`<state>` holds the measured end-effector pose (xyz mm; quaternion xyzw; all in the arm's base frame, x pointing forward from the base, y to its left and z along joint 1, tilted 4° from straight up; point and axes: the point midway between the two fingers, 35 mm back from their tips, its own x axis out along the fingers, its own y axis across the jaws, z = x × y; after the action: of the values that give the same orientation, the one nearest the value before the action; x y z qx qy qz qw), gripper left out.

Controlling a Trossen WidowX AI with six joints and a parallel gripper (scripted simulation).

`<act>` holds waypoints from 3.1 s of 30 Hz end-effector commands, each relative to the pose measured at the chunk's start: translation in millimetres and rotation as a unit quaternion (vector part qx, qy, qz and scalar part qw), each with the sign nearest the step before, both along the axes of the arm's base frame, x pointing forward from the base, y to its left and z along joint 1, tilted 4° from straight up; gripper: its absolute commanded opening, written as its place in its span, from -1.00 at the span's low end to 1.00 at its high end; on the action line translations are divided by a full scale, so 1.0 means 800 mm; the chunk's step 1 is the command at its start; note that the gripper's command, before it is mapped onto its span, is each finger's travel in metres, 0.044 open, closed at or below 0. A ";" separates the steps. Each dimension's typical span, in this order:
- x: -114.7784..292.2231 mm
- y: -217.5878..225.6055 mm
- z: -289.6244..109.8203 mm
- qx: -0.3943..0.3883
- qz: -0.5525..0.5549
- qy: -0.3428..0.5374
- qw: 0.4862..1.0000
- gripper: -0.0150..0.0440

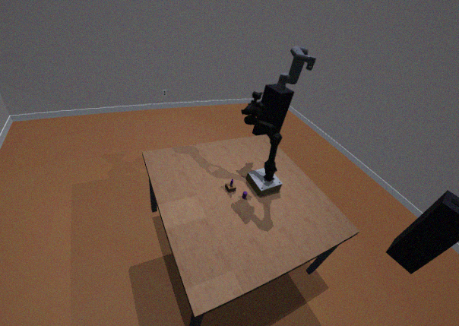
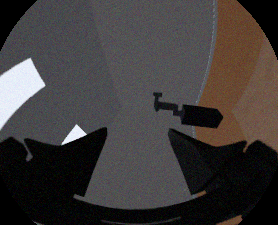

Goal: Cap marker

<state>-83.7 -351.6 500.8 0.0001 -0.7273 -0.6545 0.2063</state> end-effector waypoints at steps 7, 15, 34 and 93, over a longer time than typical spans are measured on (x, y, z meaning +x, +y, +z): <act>0.083 -0.044 -0.009 0.180 0.070 0.113 0.975 0.35; 0.223 -0.080 -0.050 0.385 0.167 0.317 0.850 0.35; 0.520 0.053 -0.267 0.481 0.277 0.791 0.259 0.35; 0.423 0.459 -0.593 -0.037 0.149 0.829 -0.538 0.35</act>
<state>255.6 15.5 33.1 0.4429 -0.5376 -0.4061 -0.5915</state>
